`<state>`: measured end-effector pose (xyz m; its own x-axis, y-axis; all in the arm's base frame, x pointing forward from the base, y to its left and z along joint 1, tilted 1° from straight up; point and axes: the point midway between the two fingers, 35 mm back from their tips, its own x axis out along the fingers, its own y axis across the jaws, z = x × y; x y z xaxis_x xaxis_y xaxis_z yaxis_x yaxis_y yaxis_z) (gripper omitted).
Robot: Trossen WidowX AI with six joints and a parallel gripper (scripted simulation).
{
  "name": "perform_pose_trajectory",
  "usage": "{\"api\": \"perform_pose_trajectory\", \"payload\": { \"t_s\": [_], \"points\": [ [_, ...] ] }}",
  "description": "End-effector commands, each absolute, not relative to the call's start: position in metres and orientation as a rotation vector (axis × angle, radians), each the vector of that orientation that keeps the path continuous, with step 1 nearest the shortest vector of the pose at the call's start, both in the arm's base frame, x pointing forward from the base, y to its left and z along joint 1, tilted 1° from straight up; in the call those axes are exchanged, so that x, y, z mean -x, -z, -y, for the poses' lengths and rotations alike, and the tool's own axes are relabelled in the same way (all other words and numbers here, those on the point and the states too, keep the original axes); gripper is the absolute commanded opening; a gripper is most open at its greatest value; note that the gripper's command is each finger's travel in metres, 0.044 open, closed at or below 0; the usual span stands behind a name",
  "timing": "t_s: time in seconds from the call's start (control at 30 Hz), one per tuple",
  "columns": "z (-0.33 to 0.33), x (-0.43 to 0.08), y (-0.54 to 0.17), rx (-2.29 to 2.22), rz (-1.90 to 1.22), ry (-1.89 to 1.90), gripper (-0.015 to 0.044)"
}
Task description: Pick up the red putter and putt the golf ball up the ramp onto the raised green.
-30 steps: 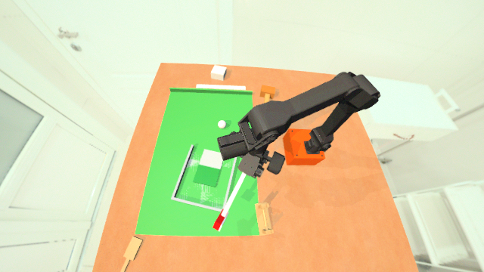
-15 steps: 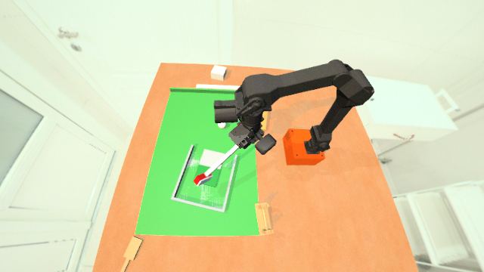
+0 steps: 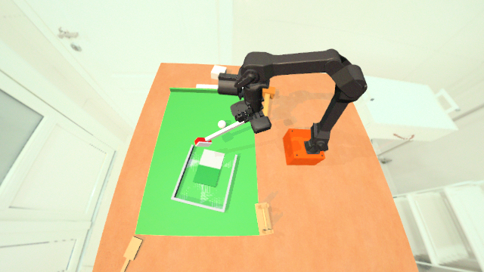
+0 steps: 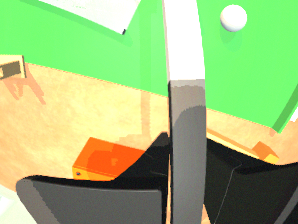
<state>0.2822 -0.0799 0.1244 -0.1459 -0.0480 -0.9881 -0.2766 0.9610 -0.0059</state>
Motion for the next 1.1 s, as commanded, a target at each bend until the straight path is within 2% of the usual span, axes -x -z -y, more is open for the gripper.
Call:
{"api": "perform_pose_trajectory", "payload": {
  "t_s": [0.0,0.57,1.07],
  "points": [
    [0.1,-0.274,-0.128,0.163,-1.734,-0.12,0.0],
    [0.172,-0.224,-0.137,-0.194,-1.809,0.199,0.0],
    [0.176,-0.222,-0.104,-0.207,-1.812,0.211,0.0]
  ]
}}
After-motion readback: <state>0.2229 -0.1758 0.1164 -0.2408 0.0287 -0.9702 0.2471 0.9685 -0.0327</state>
